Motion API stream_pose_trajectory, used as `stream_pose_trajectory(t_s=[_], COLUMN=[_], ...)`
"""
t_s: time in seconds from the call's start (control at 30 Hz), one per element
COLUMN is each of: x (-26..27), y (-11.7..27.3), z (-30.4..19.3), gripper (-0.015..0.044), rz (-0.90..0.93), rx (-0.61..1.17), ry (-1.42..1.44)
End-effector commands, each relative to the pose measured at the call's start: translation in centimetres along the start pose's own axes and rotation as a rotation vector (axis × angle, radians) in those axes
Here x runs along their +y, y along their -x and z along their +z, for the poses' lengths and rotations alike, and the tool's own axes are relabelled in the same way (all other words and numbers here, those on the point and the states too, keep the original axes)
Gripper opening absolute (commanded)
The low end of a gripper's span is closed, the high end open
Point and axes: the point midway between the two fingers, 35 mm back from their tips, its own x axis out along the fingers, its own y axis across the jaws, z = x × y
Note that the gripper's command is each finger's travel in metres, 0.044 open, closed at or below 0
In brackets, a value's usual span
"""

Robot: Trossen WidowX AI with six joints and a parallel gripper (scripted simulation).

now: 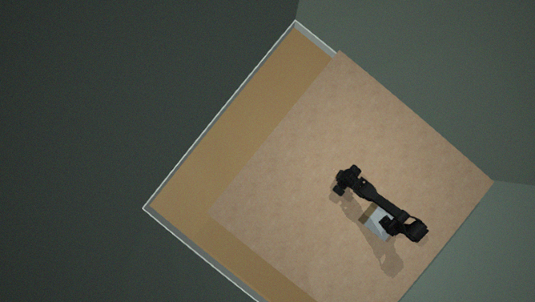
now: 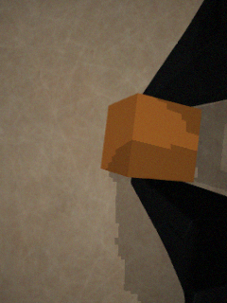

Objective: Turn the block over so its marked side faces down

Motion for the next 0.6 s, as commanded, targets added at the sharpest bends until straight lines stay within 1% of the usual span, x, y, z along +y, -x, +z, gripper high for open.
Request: stream_pose_trajectory(t_s=[0.0,0.43,0.57], x=[0.06,0.09,0.1], y=[-0.04,0.24,0.33], z=[-0.25,-0.81,-0.92], gripper=[0.0,0.0,0.0], rz=[0.004,0.002,0.001], rx=[-0.072,-0.276,-0.3], ry=[0.003,0.006,0.007])
